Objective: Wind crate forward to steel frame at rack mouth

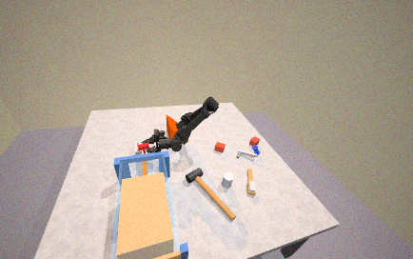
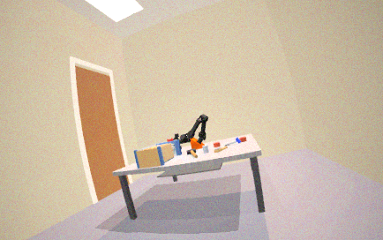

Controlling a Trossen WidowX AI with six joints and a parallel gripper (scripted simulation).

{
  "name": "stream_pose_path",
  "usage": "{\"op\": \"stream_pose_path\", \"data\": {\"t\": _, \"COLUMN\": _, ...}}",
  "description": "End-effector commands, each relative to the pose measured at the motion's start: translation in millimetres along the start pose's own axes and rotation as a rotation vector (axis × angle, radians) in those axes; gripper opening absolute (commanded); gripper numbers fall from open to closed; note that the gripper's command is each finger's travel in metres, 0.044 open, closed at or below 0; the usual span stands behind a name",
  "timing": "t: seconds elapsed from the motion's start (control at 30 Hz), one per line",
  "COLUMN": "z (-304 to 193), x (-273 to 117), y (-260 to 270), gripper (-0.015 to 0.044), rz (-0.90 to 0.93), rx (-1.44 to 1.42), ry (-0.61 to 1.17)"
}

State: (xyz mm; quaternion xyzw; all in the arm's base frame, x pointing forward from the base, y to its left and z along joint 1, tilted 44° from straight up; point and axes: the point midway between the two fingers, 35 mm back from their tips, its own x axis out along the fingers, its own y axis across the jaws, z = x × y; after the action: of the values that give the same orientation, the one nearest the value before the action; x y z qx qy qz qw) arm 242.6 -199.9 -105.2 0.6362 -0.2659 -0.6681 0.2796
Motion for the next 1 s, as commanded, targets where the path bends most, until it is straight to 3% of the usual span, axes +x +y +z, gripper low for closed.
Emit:
{"op": "stream_pose_path", "data": {"t": 0.0, "z": 0.5, "x": 0.1, "y": 1.2, "gripper": 0.0240, "rz": 0.007, "rx": 0.001, "ry": -0.003}}
{"op": "stream_pose_path", "data": {"t": 0.97, "z": 0.0, "x": 0.0, "y": -0.2, "gripper": 0.0240, "rz": 0.000, "rx": -0.001, "ry": 0.000}}
